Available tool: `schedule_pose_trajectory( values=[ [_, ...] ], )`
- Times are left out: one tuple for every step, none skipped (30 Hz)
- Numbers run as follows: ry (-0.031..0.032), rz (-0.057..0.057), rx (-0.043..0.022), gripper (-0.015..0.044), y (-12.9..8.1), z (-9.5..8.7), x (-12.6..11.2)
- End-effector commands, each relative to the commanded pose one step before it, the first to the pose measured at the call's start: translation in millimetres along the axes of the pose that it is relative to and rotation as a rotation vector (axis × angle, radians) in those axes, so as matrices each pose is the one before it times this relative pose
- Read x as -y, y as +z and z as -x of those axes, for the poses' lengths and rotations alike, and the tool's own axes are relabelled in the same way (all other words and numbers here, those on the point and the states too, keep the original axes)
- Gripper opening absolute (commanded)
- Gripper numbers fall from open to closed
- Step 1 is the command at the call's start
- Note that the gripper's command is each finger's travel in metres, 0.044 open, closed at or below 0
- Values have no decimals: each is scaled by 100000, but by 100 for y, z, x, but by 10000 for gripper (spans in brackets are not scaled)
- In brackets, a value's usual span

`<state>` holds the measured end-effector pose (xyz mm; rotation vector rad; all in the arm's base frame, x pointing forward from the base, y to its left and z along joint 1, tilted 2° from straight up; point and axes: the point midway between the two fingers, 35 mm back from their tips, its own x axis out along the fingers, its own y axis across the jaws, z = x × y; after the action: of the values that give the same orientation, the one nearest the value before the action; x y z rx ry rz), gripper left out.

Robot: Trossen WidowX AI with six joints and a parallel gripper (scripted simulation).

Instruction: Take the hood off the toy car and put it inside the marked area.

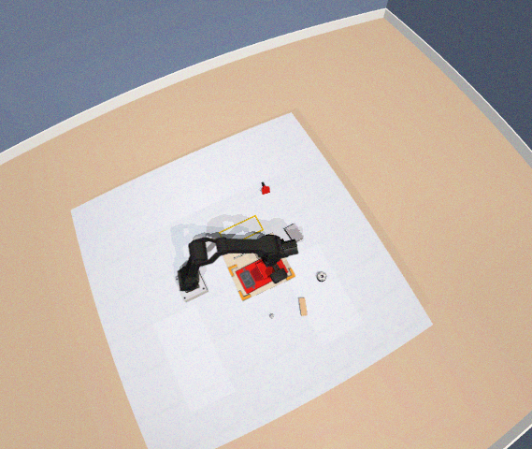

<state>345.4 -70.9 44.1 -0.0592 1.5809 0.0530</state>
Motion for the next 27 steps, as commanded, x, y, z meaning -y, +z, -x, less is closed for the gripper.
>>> schedule_pose_trajectory(
  values=[
    [370, -620, 151, 440, 48, -228, -58],
    [0, 0, 0, 440, 0, -50, 0],
    [0, 0, 0, 440, 0, -50, 0],
    [0, 0, 0, 440, 0, -50, 0],
    [0, 0, 0, 440, 0, -50, 0],
    [0, 0, 0, 440, 0, -50, 0],
    [0, 0, 0, 440, 0, -50, 0],
    [0, 0, 0, 440, 0, -50, 0],
    [0, 0, 0, 440, 0, -50, 0],
    [0, 0, 0, 440, 0, -50, 0],
    [0, 0, 0, 440, 0, -50, 0],
    [0, 0, 0, 440, 0, -50, 0],
    [0, 0, 0, 440, -1, -50, 0],
    [0, 0, 0, 440, -1, -49, 0],
    [0, 0, 0, 440, -1, -49, 0],
    [0, 0, 0, 440, -1, -49, 0],
    [0, 0, 0, 440, -1, -49, 0],
    [0, 0, 0, 440, -1, -49, 0],
    [0, 0, 0, 440, -1, -49, 0],
    [0, 0, 0, 440, -1, -49, 0],
    [0, 0, 0, 440, -1, -49, 0],
    [0, 0, 0, 440, -1, -49, 0],
    [0, 0, 0, 440, -1, -49, 0],
    [0, 0, 0, 440, -1, -49, 0],
    [0, 0, 0, 440, -1, -49, 0],
    [0, 0, 0, 440, -2, -49, 0],
    [0, 0, 0, 440, -2, -49, 0]
  ],
)
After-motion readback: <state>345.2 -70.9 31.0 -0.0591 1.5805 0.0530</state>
